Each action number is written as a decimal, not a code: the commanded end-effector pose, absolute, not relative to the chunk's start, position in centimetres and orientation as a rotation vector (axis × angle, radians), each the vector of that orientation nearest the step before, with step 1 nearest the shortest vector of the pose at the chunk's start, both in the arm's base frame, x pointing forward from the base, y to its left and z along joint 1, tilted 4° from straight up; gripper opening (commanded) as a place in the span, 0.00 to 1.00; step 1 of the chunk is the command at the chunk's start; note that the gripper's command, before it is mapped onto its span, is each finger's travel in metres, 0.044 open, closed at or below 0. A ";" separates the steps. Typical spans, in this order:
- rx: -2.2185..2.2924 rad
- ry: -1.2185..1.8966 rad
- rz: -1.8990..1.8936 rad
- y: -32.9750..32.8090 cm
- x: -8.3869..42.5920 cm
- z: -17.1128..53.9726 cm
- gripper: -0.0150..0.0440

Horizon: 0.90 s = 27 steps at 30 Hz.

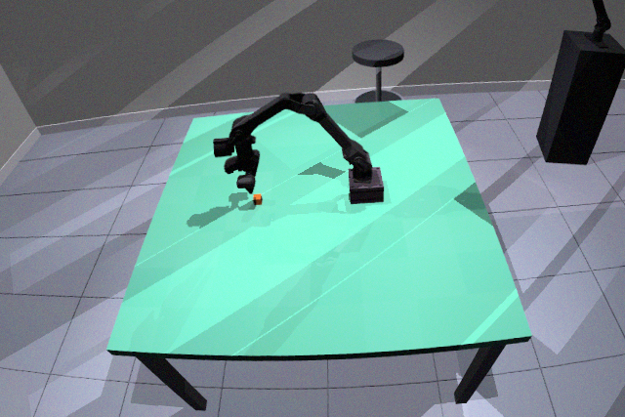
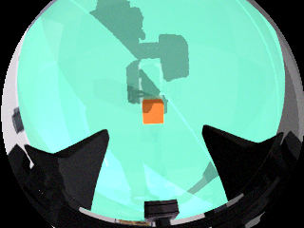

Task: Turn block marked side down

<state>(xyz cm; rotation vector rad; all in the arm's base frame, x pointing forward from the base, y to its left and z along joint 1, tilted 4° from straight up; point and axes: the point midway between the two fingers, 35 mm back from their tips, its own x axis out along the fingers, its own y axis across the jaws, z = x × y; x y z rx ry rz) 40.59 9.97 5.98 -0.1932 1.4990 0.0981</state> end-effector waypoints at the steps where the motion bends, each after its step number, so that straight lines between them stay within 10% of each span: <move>1: -0.190 1.525 0.098 9.8 40.4 3.1 1.00; 27: -0.190 1.525 0.098 9.6 40.6 -0.7 1.00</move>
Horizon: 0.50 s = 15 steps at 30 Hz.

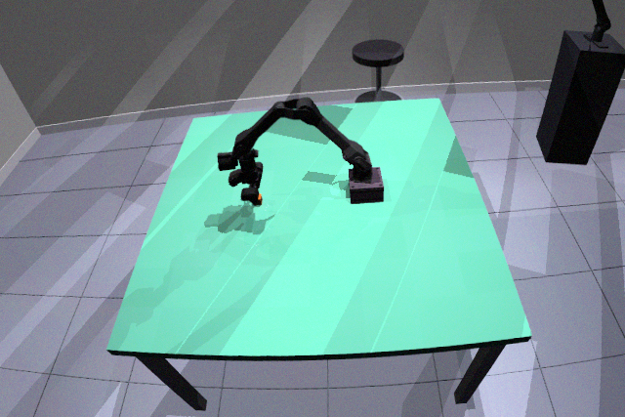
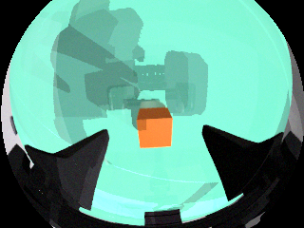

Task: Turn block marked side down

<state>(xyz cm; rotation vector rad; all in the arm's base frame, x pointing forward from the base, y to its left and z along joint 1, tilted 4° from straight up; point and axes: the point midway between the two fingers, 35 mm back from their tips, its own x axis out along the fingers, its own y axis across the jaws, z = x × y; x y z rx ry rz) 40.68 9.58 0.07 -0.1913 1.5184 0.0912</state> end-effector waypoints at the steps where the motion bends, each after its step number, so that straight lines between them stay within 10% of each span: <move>1: -0.190 1.525 0.098 9.6 40.6 -0.9 1.00; 7: -0.190 1.525 0.098 9.5 40.6 -1.6 1.00; 15: -0.190 1.525 0.098 9.5 40.6 -1.6 0.64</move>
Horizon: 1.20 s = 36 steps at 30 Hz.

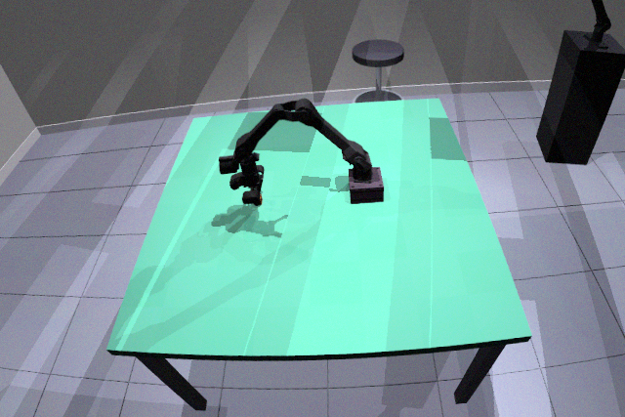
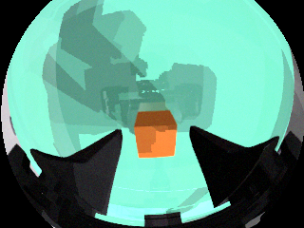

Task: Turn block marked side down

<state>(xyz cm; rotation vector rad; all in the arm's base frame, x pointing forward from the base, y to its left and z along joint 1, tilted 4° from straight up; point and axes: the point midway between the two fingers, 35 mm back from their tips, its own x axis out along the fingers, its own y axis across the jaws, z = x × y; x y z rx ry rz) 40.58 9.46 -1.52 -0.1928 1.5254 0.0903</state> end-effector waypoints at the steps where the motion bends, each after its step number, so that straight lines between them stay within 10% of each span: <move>1: -0.190 1.525 0.098 9.5 40.6 -1.6 0.60; 20: -0.190 1.525 0.098 9.5 40.6 -1.4 0.25; 36: -0.185 1.449 0.106 9.8 40.7 0.9 0.25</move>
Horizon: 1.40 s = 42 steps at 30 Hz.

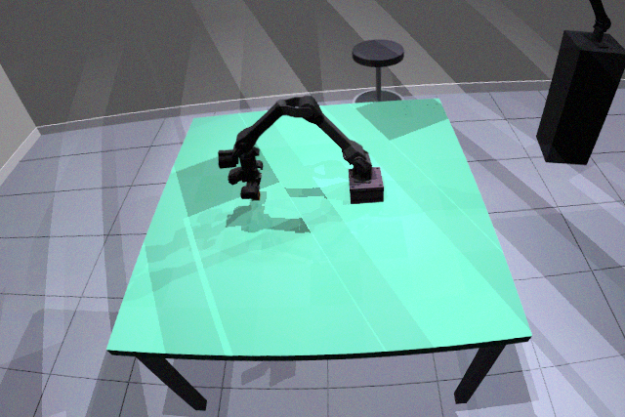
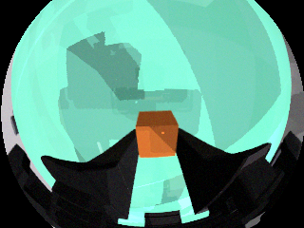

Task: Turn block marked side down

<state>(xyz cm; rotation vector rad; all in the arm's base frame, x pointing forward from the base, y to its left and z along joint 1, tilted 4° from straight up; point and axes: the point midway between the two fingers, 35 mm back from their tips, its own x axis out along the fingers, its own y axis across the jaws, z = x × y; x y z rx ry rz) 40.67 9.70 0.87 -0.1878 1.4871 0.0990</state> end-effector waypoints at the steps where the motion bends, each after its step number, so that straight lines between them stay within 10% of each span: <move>1: -0.184 1.435 0.107 9.8 40.8 0.8 0.25; 42: -0.153 0.947 0.128 9.5 40.4 -0.9 0.25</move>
